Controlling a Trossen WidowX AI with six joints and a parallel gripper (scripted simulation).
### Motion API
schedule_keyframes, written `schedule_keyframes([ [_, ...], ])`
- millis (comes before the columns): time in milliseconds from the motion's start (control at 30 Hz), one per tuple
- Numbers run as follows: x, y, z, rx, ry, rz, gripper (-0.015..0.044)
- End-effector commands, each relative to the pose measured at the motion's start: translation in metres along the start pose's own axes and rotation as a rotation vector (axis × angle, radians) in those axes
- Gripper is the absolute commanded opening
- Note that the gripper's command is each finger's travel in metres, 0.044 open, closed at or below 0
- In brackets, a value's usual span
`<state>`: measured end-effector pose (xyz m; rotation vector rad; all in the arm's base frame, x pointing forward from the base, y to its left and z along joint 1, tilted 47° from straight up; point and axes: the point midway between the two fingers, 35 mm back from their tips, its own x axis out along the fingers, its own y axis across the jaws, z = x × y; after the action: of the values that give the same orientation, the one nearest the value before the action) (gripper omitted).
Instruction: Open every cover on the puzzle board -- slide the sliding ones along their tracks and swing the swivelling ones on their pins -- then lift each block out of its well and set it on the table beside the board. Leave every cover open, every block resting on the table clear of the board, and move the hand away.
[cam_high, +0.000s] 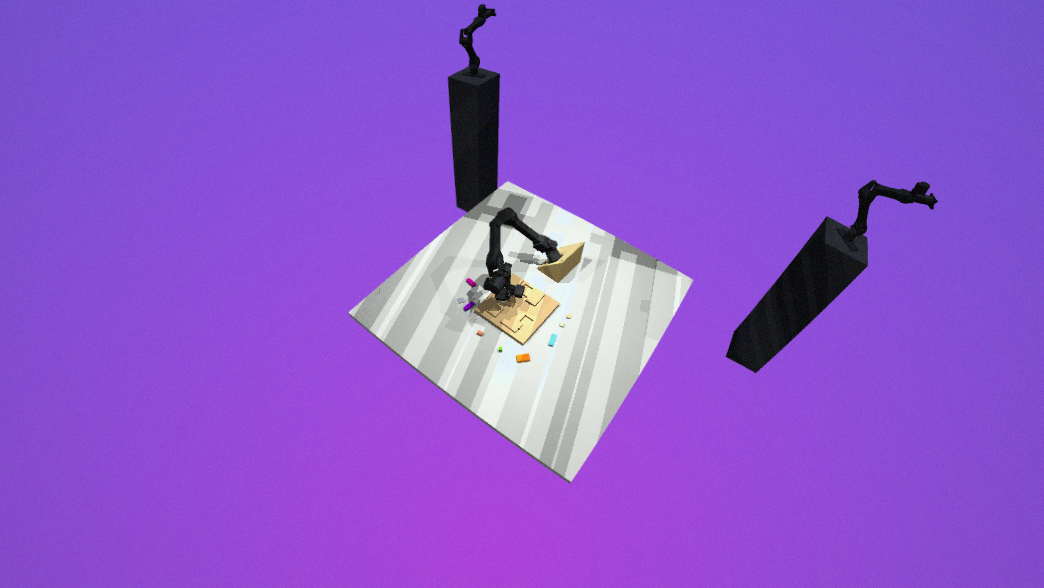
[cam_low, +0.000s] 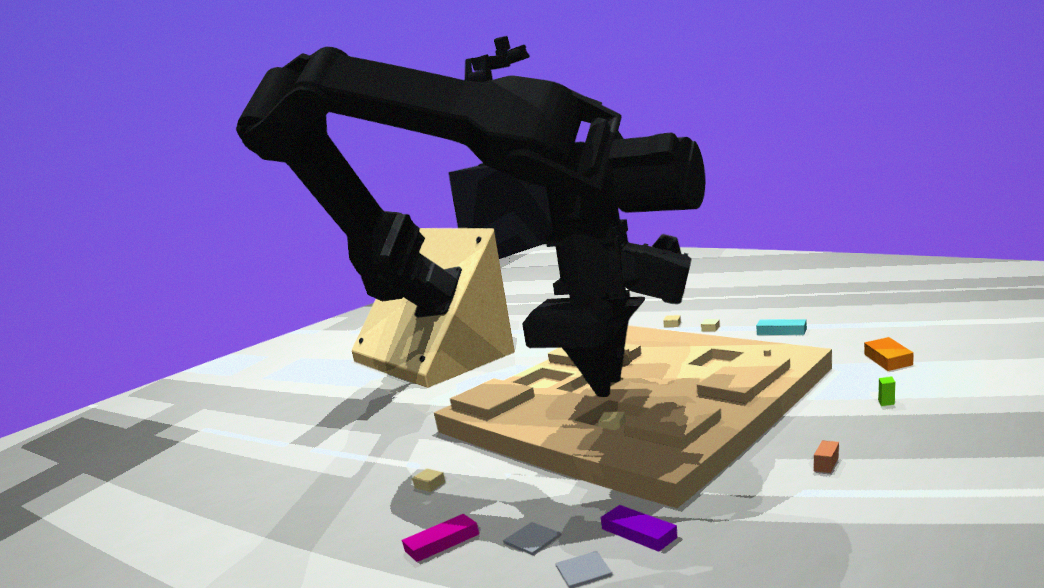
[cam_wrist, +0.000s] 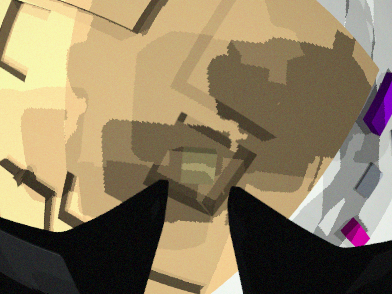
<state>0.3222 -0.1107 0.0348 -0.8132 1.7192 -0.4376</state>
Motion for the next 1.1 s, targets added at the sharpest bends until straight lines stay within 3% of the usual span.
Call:
schedule_keyframes([
  [0, 0.000, 0.000, 0.000, -0.004, 0.000, -0.004, 0.0144],
  [1067, 0.013, -0.001, 0.000, -0.033, 0.000, -0.004, 0.0144],
])
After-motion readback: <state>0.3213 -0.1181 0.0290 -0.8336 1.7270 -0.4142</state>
